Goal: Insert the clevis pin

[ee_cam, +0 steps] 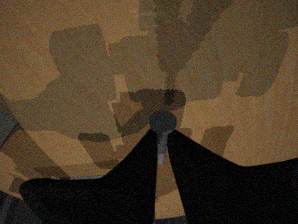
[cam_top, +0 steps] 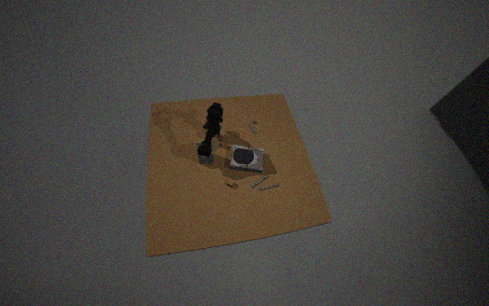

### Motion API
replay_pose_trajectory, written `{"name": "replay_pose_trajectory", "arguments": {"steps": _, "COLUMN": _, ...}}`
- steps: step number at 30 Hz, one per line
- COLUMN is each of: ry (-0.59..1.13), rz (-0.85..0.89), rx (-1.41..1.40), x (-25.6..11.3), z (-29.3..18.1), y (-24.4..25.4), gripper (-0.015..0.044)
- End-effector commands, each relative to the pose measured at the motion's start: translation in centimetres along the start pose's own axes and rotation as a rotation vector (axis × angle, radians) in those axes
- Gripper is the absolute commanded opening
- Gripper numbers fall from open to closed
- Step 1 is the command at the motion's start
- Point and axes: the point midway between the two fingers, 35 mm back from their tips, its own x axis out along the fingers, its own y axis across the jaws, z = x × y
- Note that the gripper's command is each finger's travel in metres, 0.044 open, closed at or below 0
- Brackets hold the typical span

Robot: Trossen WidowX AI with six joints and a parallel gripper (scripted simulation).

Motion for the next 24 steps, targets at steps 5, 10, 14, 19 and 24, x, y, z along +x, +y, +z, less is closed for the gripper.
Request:
{"name": "replay_pose_trajectory", "arguments": {"steps": 5, "ry": -0.005, "rz": -0.004, "rx": 0.008, "x": -2.5, "z": -0.9, "y": -0.1, "gripper": 0.0}}
{"name": "replay_pose_trajectory", "arguments": {"steps": 10, "ry": -0.005, "rz": -0.004, "rx": 0.007, "x": -3.4, "z": -1.2, "y": -0.1, "gripper": 0.0}}
{"name": "replay_pose_trajectory", "arguments": {"steps": 14, "ry": -0.026, "rz": -0.003, "rx": 0.061, "x": -3.2, "z": -2.2, "y": -0.3, "gripper": 0.0}}
{"name": "replay_pose_trajectory", "arguments": {"steps": 19, "ry": -0.074, "rz": 0.004, "rx": 0.184, "x": -3.5, "z": -4.5, "y": -0.6, "gripper": 0.0}}
{"name": "replay_pose_trajectory", "arguments": {"steps": 24, "ry": -0.118, "rz": 0.014, "rx": 0.31, "x": -3.6, "z": -6.9, "y": -0.6, "gripper": 0.0}}
